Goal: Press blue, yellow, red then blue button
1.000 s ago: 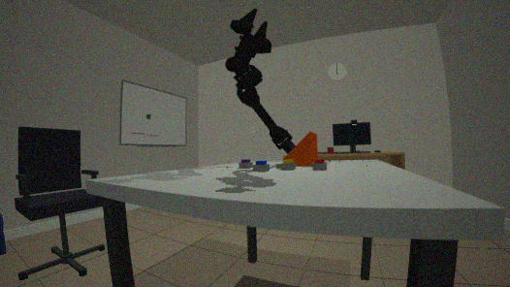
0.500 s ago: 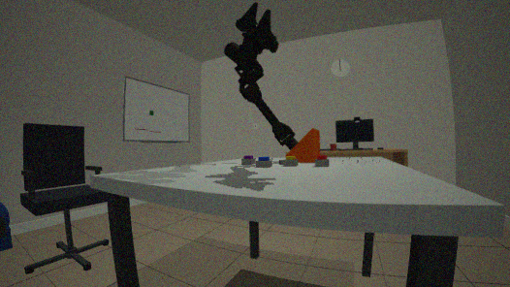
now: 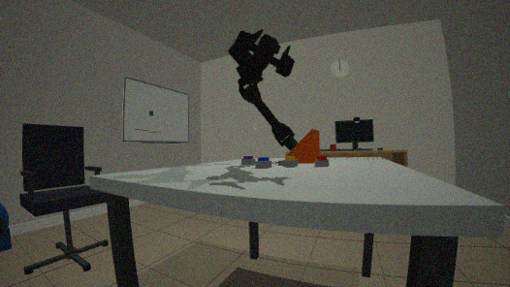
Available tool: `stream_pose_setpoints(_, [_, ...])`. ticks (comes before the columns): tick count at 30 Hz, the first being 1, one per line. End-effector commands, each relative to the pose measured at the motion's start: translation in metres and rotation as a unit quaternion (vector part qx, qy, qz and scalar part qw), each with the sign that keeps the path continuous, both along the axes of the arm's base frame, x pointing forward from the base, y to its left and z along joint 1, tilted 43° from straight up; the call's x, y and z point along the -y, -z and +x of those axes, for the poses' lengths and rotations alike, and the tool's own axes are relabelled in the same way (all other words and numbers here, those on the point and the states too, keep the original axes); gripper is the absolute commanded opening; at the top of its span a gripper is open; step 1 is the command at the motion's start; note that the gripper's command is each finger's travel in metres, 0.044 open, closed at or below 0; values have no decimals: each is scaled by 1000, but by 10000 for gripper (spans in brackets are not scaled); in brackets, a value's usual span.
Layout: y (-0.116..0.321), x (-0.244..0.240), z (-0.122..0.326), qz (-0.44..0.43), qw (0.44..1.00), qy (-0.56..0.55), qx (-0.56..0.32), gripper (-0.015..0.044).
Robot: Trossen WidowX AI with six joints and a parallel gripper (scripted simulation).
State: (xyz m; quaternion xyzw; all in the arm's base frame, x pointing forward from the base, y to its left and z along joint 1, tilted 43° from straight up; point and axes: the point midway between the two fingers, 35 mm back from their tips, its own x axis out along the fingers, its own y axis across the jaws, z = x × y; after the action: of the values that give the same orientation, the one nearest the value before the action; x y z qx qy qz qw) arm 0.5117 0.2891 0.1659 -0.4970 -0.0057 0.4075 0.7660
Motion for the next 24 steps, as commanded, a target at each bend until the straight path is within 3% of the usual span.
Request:
stream_pose_setpoints(1, [61,49,-31,-5,954,197,-225,400])
stream_pose_setpoints(13, [101,128,-101,-49,799,471,-371,400])
stream_pose_setpoints(24, [88,207,-178,-114,623,694,-342,400])
